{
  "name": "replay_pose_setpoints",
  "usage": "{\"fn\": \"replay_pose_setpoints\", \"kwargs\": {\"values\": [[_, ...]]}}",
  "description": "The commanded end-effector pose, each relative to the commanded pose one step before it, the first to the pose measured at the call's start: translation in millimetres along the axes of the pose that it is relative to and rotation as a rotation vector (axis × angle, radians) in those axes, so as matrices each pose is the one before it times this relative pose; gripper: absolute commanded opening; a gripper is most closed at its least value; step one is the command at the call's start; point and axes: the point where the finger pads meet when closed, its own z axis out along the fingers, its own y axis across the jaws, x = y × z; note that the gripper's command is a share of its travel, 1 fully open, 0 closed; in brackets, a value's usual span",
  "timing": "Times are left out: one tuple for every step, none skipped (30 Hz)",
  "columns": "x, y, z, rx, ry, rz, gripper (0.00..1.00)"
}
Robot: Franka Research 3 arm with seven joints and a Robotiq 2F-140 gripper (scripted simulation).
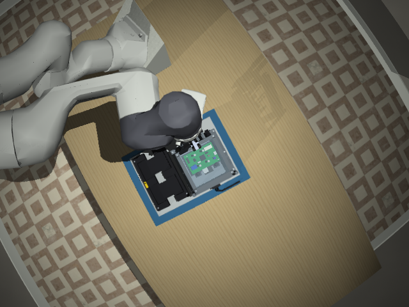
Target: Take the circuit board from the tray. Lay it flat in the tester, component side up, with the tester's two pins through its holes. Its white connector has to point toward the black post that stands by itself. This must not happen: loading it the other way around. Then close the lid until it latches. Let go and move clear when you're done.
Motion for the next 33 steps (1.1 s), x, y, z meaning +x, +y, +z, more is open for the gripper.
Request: {"fn": "replay_pose_setpoints", "kwargs": {"values": [[-1.44, 1.01, 4.09, 0.00173, 0.00019, 0.00347, 0.0], [0.0, 0.0, 0.0, 0.0, 0.0, 0.0, 0.0], [0.0, 0.0, 0.0, 0.0, 0.0, 0.0, 0.0], [0.0, 0.0, 0.0, 0.0, 0.0, 0.0, 0.0], [0.0, 0.0, 0.0, 0.0, 0.0, 0.0, 0.0], [0.0, 0.0, 0.0, 0.0, 0.0, 0.0, 0.0], [0.0, 0.0, 0.0, 0.0, 0.0, 0.0, 0.0], [0.0, 0.0, 0.0, 0.0, 0.0, 0.0, 0.0], [0.0, 0.0, 0.0, 0.0, 0.0, 0.0, 0.0], [0.0, 0.0, 0.02, 0.0, 0.0, 0.0, 0.0], [0.0, 0.0, 0.09, 0.0, 0.0, 0.0, 0.0], [0.0, 0.0, 0.2, 0.0, 0.0, 0.0, 0.0], [0.0, 0.0, 0.32, 0.0, 0.0, 0.0, 0.0], [0.0, 0.0, 0.41, 0.0, 0.0, 0.0, 0.0], [0.0, 0.0, 0.46, 0.0, 0.0, 0.0, 0.0], [0.0, 0.0, 0.46, 0.0, 0.0, 0.0, 0.0], [0.0, 0.0, 0.41, 0.0, 0.0, 0.0, 0.0], [0.0, 0.0, 0.32, 0.0, 0.0, 0.0, 0.0], [0.0, 0.0, 0.2, 0.0, 0.0, 0.0, 0.0], [0.0, 0.0, 0.09, 0.0, 0.0, 0.0, 0.0], [0.0, 0.0, 0.02, 0.0, 0.0, 0.0, 0.0], [0.0, 0.0, 0.0, 0.0, 0.0, 0.0, 0.0], [0.0, 0.0, 0.0, 0.0, 0.0, 0.0, 0.0], [0.0, 0.0, 0.0, 0.0, 0.0, 0.0, 0.0], [0.0, 0.0, 0.0, 0.0, 0.0, 0.0, 0.0], [0.0, 0.0, 0.0, 0.0, 0.0, 0.0, 0.0], [0.0, 0.0, 0.0, 0.0, 0.0, 0.0, 0.0], [0.0, 0.0, 0.0, 0.0, 0.0, 0.0, 0.0], [0.0, 0.0, 0.0, 0.0, 0.0, 0.0, 0.0], [0.0, 0.0, 0.0, 0.0, 0.0, 0.0, 0.0], [0.0, 0.0, 0.0, 0.0, 0.0, 0.0, 0.0], [0.0, 0.0, 0.0, 0.0, 0.0, 0.0, 0.0], [0.0, 0.0, 0.0, 0.0, 0.0, 0.0, 0.0]]}}
